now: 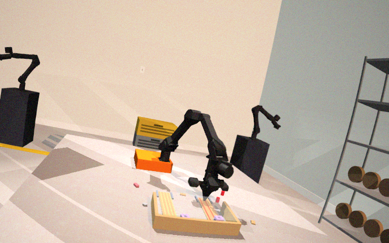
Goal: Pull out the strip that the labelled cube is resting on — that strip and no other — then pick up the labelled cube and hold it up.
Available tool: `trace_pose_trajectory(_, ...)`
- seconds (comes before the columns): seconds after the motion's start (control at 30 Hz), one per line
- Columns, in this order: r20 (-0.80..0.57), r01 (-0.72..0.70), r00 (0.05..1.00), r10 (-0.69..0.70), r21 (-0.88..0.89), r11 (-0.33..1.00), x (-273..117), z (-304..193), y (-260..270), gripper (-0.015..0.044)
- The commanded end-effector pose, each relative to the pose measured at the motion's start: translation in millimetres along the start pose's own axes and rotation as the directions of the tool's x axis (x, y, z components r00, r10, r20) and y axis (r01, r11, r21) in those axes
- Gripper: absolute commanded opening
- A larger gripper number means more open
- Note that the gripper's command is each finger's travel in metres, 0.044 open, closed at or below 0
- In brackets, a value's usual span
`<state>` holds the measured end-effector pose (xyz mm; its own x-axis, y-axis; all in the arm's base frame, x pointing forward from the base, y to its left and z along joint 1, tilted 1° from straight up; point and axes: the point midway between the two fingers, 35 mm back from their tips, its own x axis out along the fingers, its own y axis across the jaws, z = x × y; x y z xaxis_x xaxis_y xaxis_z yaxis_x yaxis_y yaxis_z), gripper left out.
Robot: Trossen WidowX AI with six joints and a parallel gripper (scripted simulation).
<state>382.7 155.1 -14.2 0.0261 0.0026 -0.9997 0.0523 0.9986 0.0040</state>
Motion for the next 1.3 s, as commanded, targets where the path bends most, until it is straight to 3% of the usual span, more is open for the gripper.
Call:
trace_pose_trajectory(0.0, -0.001, -0.002, 1.0, 0.002, 0.003, 1.0, 2.7, 0.2, 0.4, 0.0)
trace_pose_trajectory(1.27, -0.003, -0.002, 1.0, 0.002, 0.003, 1.0, 5.5, -30.4, 0.4, 0.0)
